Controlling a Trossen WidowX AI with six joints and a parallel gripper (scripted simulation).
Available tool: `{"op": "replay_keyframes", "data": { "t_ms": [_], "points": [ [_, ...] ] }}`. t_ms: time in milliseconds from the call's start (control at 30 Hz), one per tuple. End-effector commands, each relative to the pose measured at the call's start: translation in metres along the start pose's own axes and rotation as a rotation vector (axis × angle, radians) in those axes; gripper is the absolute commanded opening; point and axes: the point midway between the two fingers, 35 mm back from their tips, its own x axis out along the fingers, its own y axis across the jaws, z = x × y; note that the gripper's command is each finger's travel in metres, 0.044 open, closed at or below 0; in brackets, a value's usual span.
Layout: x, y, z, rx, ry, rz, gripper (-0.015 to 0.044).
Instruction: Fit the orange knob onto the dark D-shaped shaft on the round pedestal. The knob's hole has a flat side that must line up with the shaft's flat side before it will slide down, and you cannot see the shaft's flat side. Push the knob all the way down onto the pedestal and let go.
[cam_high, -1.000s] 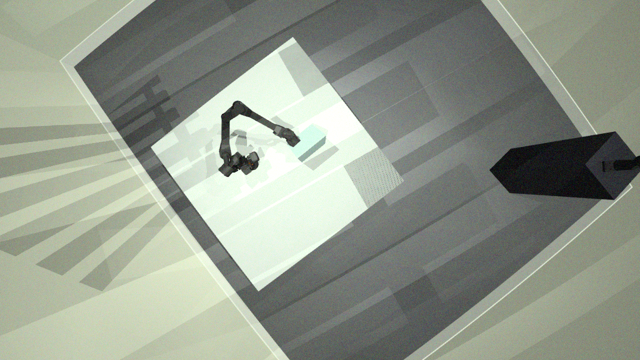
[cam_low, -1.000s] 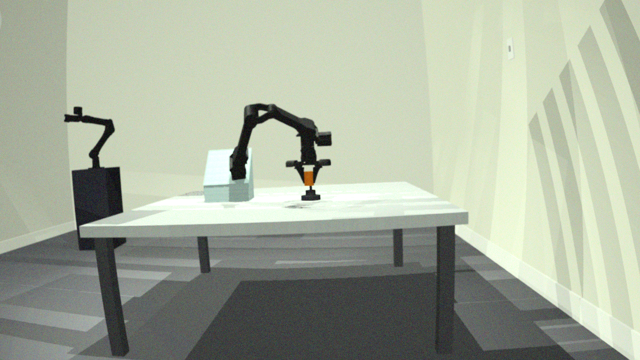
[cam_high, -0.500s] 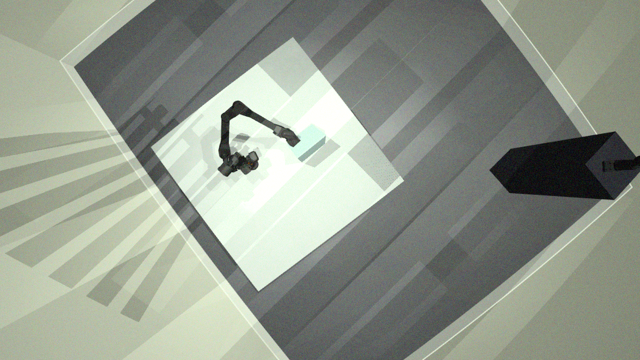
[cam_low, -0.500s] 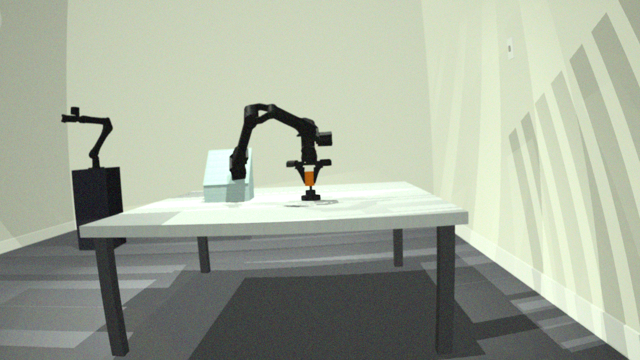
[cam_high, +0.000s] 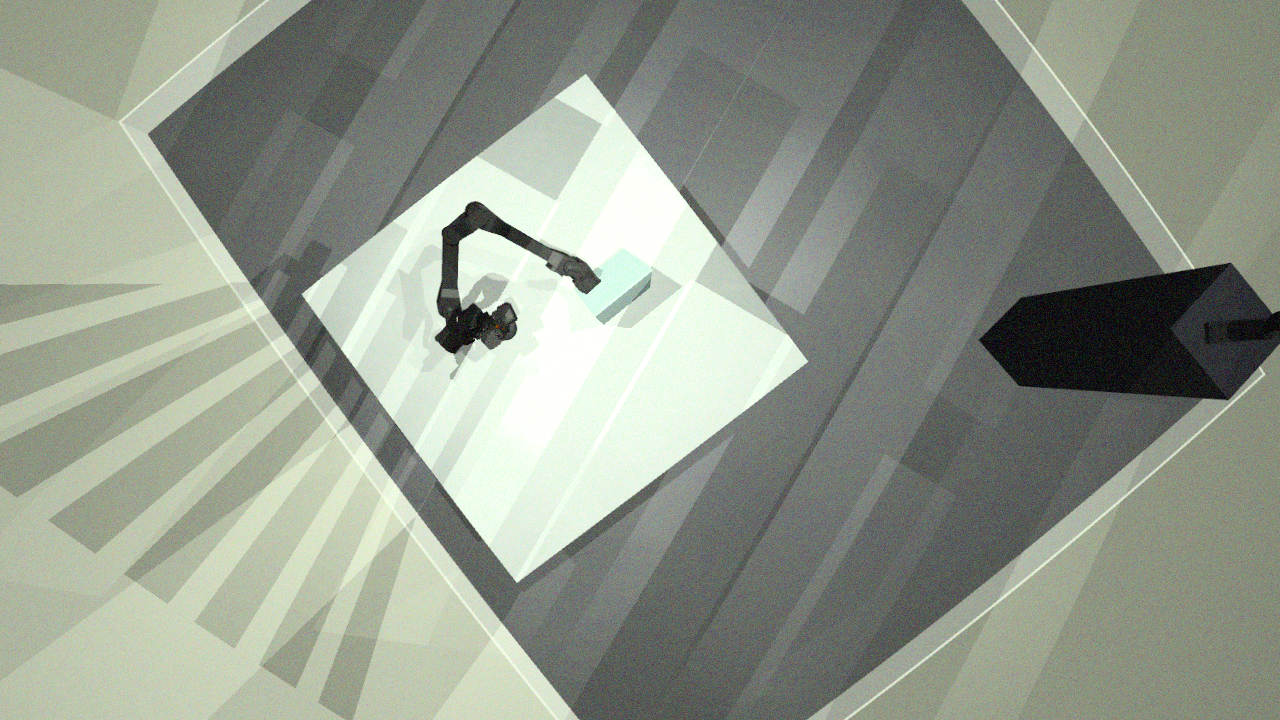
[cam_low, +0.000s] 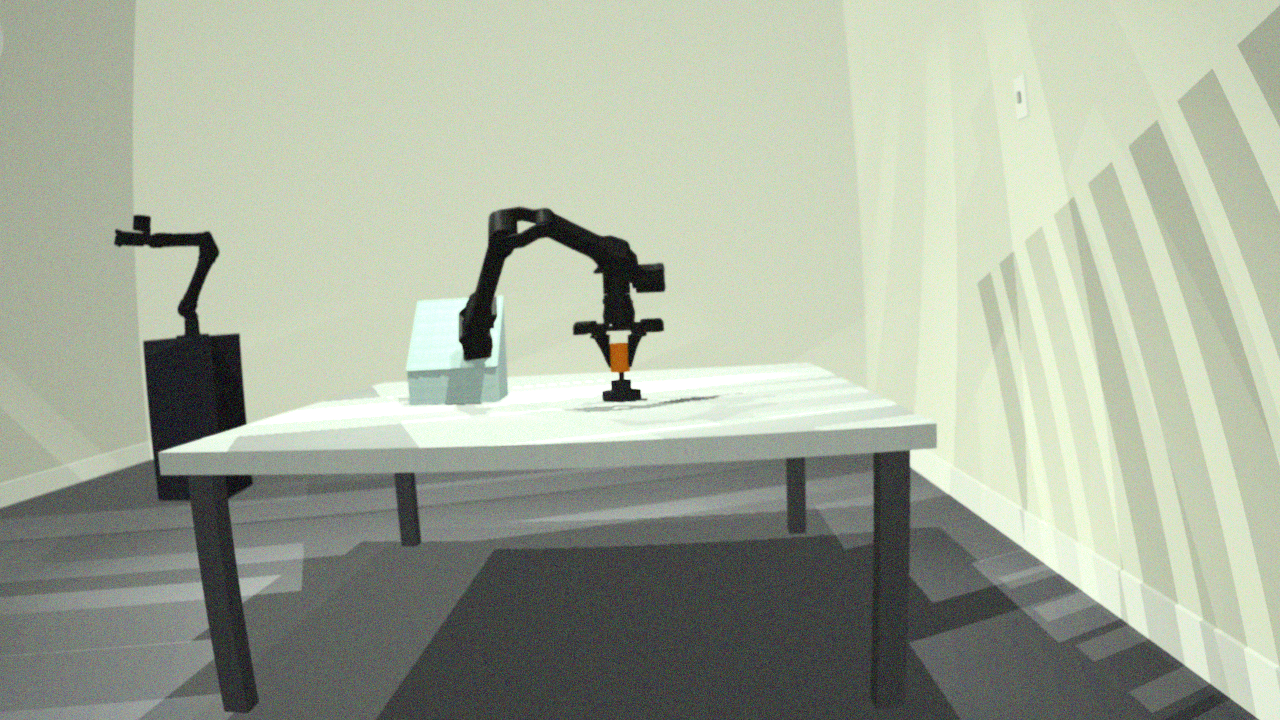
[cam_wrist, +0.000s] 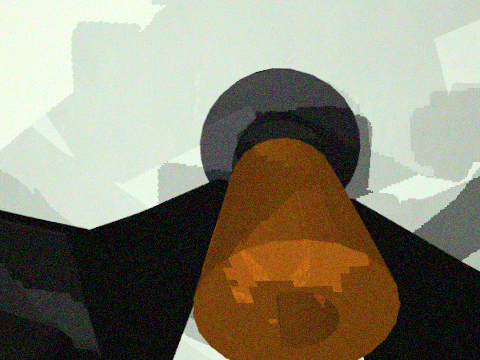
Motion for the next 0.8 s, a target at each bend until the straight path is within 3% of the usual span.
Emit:
{"op": "replay_keyframes", "data": {
  "t_ms": [0, 267, 767],
  "points": [
    [-0.0042, 0.0002, 0.0018, 0.001, 0.000, -0.005, 0.0000],
    [-0.0029, 0.0033, 0.0040, -0.208, 0.000, -0.005, 0.0000],
    [-0.0035, 0.0033, 0.0029, -0.208, 0.000, -0.005, 0.0000]
  ]
}}
